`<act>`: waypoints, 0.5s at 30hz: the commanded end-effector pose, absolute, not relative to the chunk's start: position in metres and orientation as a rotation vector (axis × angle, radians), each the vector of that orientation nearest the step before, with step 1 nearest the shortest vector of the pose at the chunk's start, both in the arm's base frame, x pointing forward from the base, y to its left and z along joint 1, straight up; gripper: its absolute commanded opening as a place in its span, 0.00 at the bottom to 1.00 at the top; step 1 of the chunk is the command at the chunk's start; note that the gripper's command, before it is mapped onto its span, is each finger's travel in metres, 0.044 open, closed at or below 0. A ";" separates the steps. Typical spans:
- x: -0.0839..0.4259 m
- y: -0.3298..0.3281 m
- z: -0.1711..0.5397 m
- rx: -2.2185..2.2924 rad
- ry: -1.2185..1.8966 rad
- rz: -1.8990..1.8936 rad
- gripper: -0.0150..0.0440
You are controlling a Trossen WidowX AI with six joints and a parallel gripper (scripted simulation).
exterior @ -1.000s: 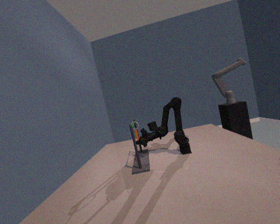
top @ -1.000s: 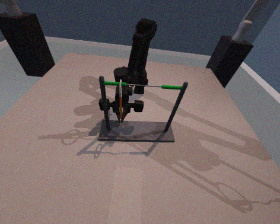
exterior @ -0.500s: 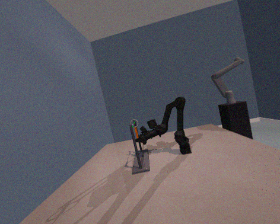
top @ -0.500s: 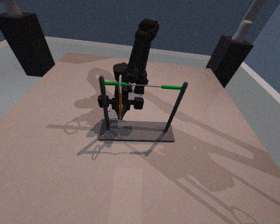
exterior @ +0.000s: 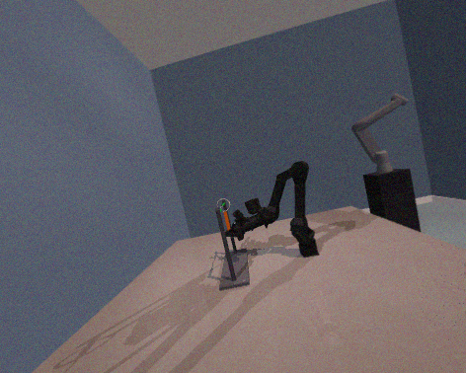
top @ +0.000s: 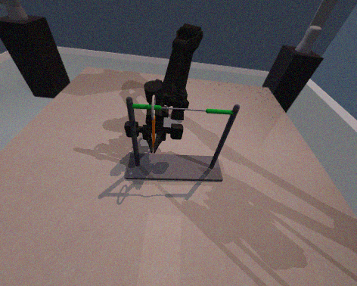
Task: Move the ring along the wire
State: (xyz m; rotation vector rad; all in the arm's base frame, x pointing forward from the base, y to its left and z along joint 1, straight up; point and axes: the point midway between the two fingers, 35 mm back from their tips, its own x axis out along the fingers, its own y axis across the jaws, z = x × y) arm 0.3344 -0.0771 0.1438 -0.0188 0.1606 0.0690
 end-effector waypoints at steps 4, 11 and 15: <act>0.335 -0.077 0.145 -0.024 0.158 0.073 0.00; 0.335 -0.073 0.145 -0.022 0.158 0.074 0.00; 0.335 -0.069 0.145 -0.021 0.159 0.075 0.00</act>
